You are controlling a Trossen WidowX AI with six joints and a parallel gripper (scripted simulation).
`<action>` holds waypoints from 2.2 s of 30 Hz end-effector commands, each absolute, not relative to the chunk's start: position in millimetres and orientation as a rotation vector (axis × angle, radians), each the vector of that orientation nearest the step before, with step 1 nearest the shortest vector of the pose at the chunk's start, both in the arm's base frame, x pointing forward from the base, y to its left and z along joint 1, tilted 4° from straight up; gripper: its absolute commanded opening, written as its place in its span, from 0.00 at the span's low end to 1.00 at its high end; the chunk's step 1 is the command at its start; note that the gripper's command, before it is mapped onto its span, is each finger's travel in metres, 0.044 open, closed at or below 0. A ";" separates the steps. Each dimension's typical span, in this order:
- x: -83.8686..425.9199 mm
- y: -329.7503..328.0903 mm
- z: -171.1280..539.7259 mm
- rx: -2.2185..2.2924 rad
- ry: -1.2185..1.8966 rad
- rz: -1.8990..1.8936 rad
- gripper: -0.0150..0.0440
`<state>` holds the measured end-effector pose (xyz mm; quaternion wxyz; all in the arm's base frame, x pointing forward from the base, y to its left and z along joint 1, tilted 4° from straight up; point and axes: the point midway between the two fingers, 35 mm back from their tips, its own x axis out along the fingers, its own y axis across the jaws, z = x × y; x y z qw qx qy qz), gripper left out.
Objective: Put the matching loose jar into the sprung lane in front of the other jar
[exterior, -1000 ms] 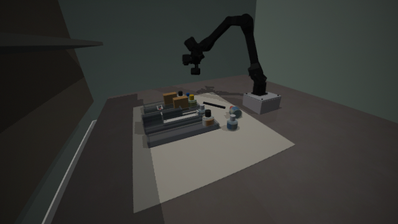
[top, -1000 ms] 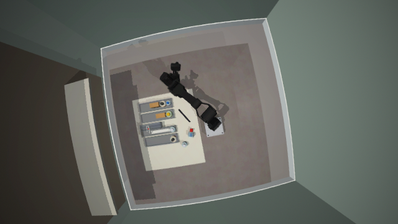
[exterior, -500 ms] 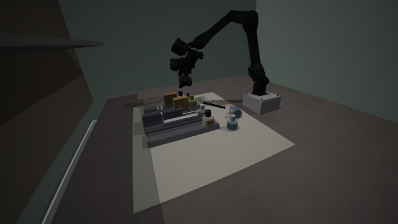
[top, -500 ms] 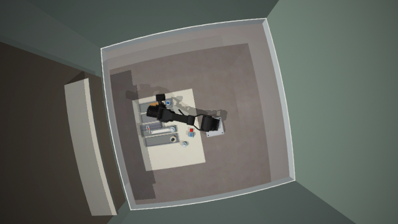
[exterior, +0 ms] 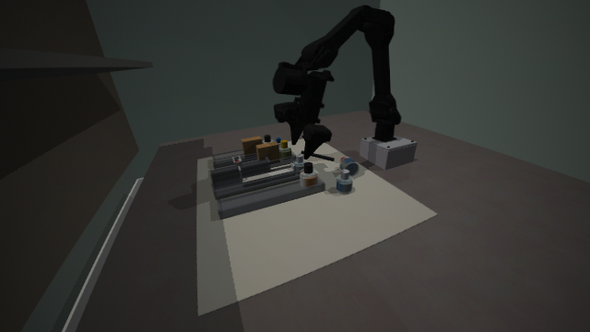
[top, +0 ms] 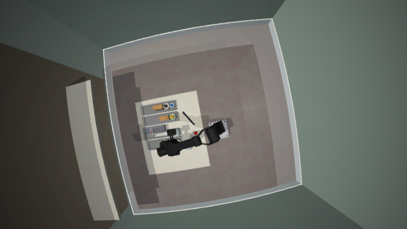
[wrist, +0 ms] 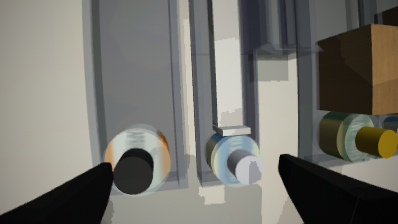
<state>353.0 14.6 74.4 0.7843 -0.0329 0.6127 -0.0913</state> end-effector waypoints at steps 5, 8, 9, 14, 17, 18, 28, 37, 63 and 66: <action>286.9 113.7 70.1 0.005 1.528 -0.097 1.00; 279.2 119.9 70.2 0.008 1.547 -0.094 1.00; 277.1 118.6 70.1 0.008 1.548 -0.094 1.00; 276.8 116.7 45.4 0.008 1.548 -0.095 1.00; 276.7 116.5 43.3 0.008 1.548 -0.095 1.00; 276.7 116.5 43.3 0.008 1.548 -0.095 1.00; 276.0 115.1 26.9 0.008 1.548 -0.095 1.00; 276.2 114.6 19.7 0.008 1.548 -0.095 1.00; 276.4 112.8 -8.7 0.007 1.548 -0.095 0.78; 276.4 112.8 -8.7 0.007 1.548 -0.095 0.64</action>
